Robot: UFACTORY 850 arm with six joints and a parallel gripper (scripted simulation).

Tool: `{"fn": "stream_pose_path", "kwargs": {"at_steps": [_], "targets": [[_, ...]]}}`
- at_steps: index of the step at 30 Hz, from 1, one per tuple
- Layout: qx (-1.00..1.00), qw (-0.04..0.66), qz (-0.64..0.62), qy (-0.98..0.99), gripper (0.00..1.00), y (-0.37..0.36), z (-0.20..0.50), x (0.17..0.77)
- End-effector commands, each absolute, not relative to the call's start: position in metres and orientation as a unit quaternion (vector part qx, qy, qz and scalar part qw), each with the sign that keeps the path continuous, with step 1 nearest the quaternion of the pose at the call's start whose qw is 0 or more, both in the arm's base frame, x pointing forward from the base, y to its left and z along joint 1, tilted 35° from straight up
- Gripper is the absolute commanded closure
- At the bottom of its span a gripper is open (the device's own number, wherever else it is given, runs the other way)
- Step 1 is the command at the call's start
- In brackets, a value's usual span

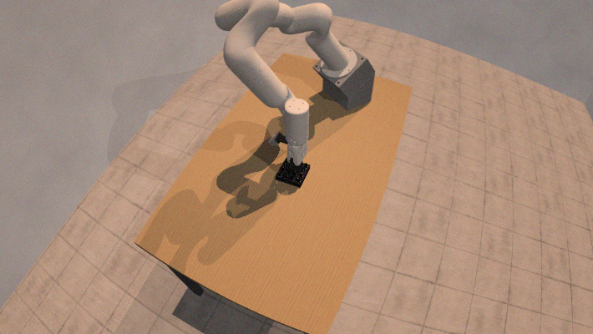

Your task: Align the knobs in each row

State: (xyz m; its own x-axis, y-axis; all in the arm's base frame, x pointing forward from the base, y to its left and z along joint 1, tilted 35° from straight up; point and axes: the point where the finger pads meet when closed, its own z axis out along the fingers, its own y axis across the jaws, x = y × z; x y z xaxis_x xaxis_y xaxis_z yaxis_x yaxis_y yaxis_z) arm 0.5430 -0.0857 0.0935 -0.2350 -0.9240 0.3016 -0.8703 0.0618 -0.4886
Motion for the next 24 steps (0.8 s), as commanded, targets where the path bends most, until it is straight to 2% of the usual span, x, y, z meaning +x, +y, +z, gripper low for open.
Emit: {"fn": "stream_pose_path", "kwargs": {"at_steps": [1, 21, 22, 24], "targets": [[-0.617, 0.045, -0.298, 0.727, 0.81, -0.0855, 0.0939, 0.5433], [-0.617, 0.045, -0.298, 0.727, 0.81, -0.0855, 0.0939, 0.5433], [-0.617, 0.045, -0.298, 0.727, 0.92, -0.0855, 0.0939, 0.5433], [-0.617, 0.045, -0.298, 0.727, 0.92, -0.0855, 0.0939, 0.5433]]}}
